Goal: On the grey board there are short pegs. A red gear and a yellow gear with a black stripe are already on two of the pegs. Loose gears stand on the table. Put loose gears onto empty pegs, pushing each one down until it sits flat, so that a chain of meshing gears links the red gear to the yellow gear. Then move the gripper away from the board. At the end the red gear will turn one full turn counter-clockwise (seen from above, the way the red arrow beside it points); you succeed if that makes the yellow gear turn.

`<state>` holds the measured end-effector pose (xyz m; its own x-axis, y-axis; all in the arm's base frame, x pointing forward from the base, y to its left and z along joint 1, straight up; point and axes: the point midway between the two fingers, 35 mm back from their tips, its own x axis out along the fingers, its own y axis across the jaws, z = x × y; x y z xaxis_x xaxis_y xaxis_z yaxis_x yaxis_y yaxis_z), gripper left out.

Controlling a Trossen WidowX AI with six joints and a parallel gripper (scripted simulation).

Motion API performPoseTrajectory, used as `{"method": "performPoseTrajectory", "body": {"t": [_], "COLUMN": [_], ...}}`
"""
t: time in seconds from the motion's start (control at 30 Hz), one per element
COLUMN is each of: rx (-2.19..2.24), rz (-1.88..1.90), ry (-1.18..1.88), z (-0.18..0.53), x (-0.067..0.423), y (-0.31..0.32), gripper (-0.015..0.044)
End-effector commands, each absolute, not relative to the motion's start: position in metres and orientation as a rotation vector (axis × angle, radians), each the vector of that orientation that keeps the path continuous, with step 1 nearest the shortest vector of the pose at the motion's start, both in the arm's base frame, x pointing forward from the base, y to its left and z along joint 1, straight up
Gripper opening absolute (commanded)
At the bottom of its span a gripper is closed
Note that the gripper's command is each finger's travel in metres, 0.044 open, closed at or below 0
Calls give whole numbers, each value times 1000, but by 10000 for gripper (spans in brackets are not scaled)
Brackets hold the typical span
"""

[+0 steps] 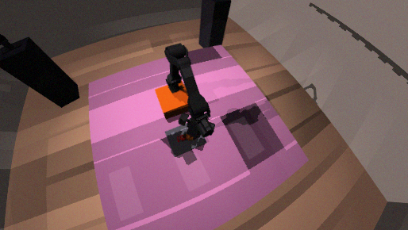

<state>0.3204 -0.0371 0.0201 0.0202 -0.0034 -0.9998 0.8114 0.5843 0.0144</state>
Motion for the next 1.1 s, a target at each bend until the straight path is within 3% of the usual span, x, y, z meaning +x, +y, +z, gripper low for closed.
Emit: {"method": "performPoseTrajectory", "body": {"t": [0.0, 0.63, 1.07], "rx": [745, 1074, 906], "rz": [-740, -1063, -898], "ry": [1420, 1272, 1355], "z": [14, -6, -8], "x": [320, 320, 321], "y": [-38, -38, -37], "gripper": [0, 0, 0]}}
